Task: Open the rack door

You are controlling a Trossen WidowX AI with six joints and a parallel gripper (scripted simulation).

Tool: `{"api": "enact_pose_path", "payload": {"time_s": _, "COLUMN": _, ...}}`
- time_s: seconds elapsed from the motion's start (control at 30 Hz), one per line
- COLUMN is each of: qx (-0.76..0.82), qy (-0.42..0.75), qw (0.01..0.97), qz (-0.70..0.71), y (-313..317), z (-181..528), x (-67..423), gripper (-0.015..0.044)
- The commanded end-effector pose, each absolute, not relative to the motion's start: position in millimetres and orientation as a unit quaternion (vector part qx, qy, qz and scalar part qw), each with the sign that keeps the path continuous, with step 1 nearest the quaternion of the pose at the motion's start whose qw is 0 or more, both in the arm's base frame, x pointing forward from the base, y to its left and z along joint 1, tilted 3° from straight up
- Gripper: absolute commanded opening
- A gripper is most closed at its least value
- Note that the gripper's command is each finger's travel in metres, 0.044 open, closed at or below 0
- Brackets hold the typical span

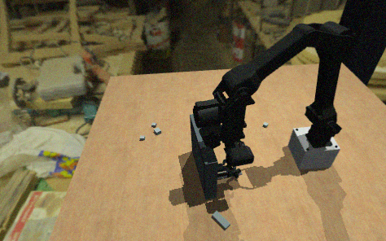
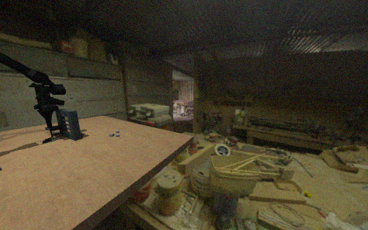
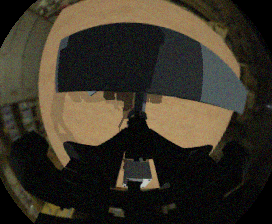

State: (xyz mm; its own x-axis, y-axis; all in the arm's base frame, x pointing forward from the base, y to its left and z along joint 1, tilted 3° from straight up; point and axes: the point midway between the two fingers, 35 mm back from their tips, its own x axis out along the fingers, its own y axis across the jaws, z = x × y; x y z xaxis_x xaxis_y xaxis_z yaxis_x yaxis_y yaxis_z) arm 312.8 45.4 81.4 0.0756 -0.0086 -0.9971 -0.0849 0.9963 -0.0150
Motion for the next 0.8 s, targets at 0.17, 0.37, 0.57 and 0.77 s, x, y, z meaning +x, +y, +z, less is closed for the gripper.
{"api": "enact_pose_path", "payload": {"time_s": 0.17, "qx": -0.035, "qy": 0.681, "qw": 0.731, "qz": 0.027, "y": 45.4, "z": 79.7, "x": 311.9, "gripper": 0.0080}}
{"api": "enact_pose_path", "payload": {"time_s": 0.37, "qx": -0.035, "qy": 0.681, "qw": 0.731, "qz": 0.027, "y": 45.4, "z": 79.7, "x": 311.9, "gripper": 0.0040}}
{"api": "enact_pose_path", "payload": {"time_s": 0.57, "qx": -0.035, "qy": 0.681, "qw": 0.731, "qz": 0.027, "y": 45.4, "z": 79.7, "x": 311.9, "gripper": 0.0019}}
{"api": "enact_pose_path", "payload": {"time_s": 0.77, "qx": -0.116, "qy": 0.674, "qw": 0.723, "qz": 0.101, "y": 45.4, "z": 79.7, "x": 311.9, "gripper": 0.0019}}
